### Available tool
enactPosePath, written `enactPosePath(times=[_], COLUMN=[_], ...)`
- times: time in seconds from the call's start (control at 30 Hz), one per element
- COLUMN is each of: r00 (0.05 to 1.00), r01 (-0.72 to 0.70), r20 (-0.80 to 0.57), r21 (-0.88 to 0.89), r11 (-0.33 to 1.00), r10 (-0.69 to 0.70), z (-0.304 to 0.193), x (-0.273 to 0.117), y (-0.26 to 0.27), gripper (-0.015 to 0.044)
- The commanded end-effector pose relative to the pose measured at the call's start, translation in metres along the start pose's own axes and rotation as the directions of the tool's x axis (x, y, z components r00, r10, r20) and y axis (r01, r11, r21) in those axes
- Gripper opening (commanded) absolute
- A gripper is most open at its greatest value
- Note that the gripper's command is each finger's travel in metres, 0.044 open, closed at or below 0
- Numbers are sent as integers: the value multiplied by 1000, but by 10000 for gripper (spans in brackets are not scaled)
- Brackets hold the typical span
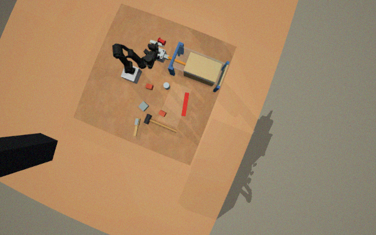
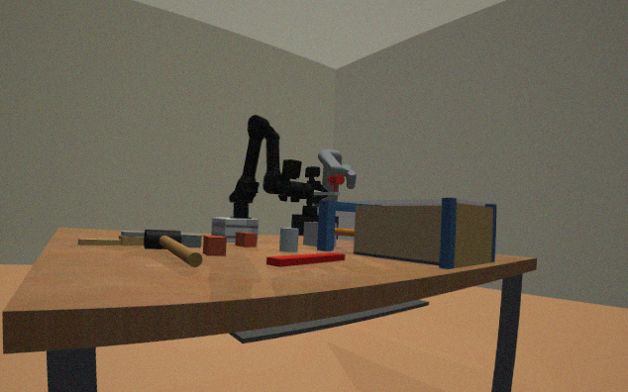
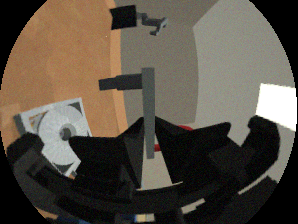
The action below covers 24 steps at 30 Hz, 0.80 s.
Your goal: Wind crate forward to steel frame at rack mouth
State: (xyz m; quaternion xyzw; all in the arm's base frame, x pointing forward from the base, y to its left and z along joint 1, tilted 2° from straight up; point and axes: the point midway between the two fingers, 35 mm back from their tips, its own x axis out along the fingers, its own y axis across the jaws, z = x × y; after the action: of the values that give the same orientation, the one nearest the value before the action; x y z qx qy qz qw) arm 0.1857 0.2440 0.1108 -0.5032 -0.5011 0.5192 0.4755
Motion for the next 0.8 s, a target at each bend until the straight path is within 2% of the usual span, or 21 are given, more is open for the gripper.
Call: enactPosePath(times=[0.0, 0.4, 0.77], r00=[1000, 1000, 1000], r01=[2, -3, -7], r20=[5, 0, -8], r21=[5, -4, 7], r11=[1000, 1000, 1000], r10=[-2, 3, 7], z=[2, -51, -49], x=[-1, -24, -24], y=[1, 19, 20], gripper=[0, 0, 0])
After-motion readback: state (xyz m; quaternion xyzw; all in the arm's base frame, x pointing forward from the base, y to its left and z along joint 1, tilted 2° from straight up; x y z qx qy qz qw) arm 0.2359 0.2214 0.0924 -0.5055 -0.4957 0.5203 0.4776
